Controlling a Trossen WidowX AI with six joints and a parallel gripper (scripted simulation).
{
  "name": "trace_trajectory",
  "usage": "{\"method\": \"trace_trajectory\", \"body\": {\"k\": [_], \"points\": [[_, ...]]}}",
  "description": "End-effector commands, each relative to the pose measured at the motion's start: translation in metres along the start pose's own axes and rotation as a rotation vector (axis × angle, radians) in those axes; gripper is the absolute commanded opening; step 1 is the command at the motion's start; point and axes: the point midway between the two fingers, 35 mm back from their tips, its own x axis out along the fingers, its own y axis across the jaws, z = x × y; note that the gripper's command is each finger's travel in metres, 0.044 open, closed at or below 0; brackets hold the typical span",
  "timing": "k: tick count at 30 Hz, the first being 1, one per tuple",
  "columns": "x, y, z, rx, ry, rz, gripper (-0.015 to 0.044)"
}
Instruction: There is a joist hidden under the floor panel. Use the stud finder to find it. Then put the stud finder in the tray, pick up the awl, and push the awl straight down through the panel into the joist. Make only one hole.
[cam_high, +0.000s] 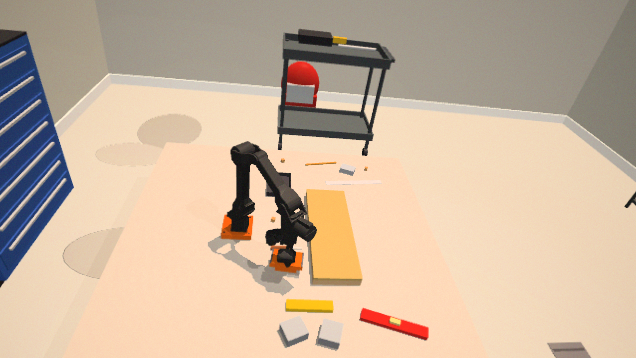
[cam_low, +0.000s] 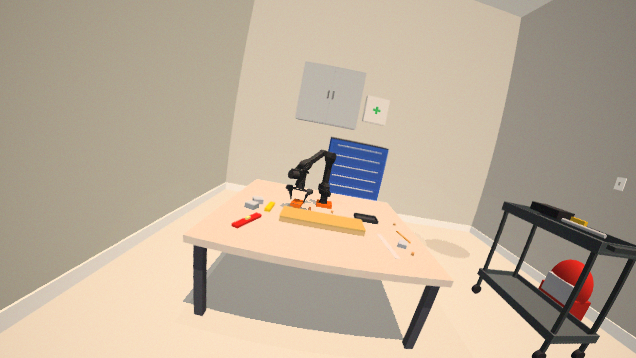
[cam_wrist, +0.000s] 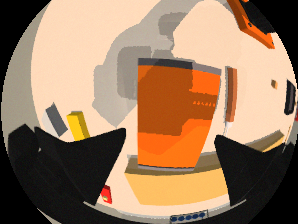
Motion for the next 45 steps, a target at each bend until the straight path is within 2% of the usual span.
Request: {"method": "trace_trajectory", "body": {"k": [1, 10, 13, 25, 36, 45], "points": [[0.009, -0.001, 0.003, -0.003, -0.009, -0.003, 0.044], [0.021, -0.002, 0.005, -0.003, -0.009, -0.003, 0.044], [0.021, -0.002, 0.005, -0.003, -0.009, -0.003, 0.0361], [0.021, -0.002, 0.005, -0.003, -0.009, -0.003, 0.0281], [0.006, -0.001, 0.003, -0.003, -0.009, -0.003, 0.0], [-0.01, -0.001, 0.002, -0.003, -0.009, -0.003, 0.0]]}}
